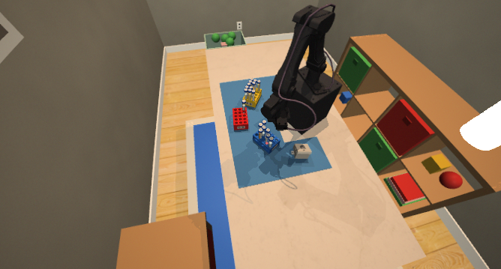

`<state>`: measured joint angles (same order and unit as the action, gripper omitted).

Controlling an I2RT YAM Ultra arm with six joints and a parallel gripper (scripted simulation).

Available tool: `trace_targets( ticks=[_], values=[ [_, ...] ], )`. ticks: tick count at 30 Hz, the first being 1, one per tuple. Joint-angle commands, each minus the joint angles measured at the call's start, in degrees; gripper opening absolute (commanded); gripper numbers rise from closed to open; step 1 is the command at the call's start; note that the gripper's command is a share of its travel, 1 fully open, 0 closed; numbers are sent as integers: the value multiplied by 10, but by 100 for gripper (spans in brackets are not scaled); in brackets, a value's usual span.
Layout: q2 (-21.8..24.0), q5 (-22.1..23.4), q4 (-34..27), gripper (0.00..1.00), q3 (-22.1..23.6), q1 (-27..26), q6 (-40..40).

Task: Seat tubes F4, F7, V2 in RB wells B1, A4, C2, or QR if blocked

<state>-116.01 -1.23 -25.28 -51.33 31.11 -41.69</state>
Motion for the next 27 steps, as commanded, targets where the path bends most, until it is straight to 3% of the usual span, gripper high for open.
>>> trace_targets(
  ticks=[1, 10, 16, 27],
  values=[
    [-7, 2, -1, 0, 9, 21, 31],
    [-11, 5, -7, 0, -14, 91, 101],
    [-12, 2, -8, 0, -16, 82, 104],
    [-11, 5, -3, 0, -8, 178, 187]
  ],
)
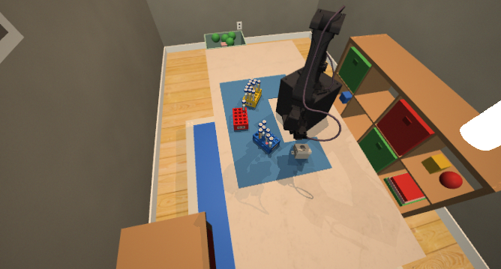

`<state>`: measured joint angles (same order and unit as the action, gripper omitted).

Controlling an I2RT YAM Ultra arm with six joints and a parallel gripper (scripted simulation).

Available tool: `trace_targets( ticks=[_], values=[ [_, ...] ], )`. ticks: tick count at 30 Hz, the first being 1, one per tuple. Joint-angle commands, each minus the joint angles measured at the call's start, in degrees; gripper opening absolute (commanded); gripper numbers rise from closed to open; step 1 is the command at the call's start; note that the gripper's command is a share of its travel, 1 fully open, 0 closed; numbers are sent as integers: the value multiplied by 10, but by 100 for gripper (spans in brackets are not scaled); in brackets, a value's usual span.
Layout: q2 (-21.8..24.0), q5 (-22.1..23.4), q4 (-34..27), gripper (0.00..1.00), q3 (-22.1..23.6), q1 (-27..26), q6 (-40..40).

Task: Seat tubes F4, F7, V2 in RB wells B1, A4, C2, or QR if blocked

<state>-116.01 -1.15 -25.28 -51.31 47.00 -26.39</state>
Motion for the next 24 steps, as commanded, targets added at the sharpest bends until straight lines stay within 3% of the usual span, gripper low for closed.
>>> trace_targets(
  ticks=[1, 7, 13, 24],
  values=[
    [-12, 5, -4, 0, -13, 27, 42],
    [-15, 2, -8, 0, -17, 52, 68],
    [-8, 4, -2, 0, 10, 96, 112],
    [-17, 3, -8, 0, -18, 168, 184]
  ],
)
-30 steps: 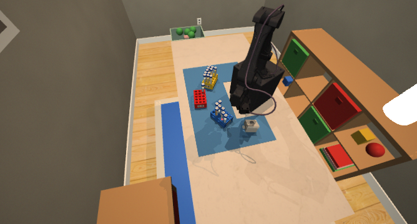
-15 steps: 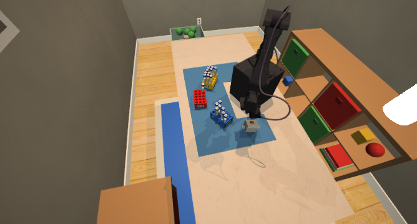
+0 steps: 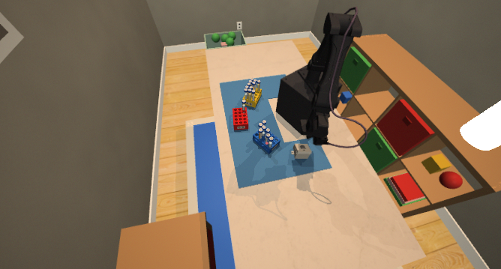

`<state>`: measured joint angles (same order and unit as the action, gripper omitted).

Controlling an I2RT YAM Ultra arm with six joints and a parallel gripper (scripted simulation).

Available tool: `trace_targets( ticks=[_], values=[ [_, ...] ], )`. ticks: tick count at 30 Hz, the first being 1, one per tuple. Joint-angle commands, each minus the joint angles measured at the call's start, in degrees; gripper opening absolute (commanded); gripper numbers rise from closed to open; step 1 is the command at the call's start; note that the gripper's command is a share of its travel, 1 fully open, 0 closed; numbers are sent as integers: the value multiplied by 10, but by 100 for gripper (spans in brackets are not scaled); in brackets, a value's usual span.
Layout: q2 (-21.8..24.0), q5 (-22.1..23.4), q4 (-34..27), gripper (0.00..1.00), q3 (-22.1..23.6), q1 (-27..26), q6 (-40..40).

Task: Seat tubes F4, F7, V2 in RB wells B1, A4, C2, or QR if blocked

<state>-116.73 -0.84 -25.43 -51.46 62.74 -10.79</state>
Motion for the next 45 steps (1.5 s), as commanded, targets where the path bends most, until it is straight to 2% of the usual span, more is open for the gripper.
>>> trace_targets(
  ticks=[1, 2, 5, 7, 8, 10, 45],
  values=[
    [-10, -1, -5, 0, -17, 12, 29],
    [15, -1, 11, 0, 16, 12, 29],
    [32, -1, 25, 0, 50, 6, 30],
    [31, -1, 31, 0, 54, 6, 30],
    [8, -1, 35, 0, 55, 6, 30],
    [-1, -1, 44, 0, 30, 4, 30],
    [-154, -2, 183, 0, 16, -2, 19]
  ],
)
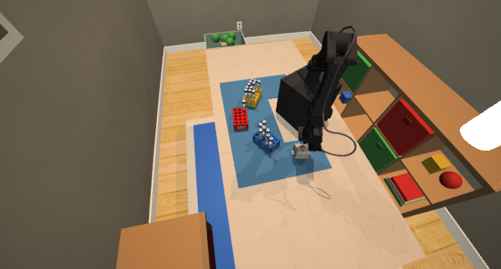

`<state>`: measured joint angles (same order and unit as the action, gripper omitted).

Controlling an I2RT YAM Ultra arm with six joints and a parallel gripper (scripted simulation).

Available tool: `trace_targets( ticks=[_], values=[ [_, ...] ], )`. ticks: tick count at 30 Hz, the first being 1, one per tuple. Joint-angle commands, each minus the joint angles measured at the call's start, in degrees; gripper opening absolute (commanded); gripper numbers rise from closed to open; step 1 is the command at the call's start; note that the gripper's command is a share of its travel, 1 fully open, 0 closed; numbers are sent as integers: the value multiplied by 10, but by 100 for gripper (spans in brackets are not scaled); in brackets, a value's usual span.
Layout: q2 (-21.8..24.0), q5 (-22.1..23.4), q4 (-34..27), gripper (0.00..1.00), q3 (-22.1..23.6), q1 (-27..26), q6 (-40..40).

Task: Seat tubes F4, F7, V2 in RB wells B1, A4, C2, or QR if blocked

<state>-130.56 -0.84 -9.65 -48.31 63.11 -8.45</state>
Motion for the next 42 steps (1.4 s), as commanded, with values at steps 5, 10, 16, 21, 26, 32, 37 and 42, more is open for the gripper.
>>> trace_targets(
  ticks=[5, 10, 16, 21, 26, 32, 37, 42],
  values=[
    [-29, -2, 36, 0, -19, -7, -5],
    [-49, -2, 52, 0, -11, -7, -5],
    [-24, -2, 50, 0, -4, -8, -5],
    [-21, -2, 43, 0, 6, -8, -5],
    [-20, -2, 40, 0, -1, -8, -5],
    [-16, -1, 35, 0, 10, -8, -5],
    [-21, -2, 43, 0, -1, -8, -6],
    [-40, -2, 51, 0, -6, -8, -6]
  ],
)
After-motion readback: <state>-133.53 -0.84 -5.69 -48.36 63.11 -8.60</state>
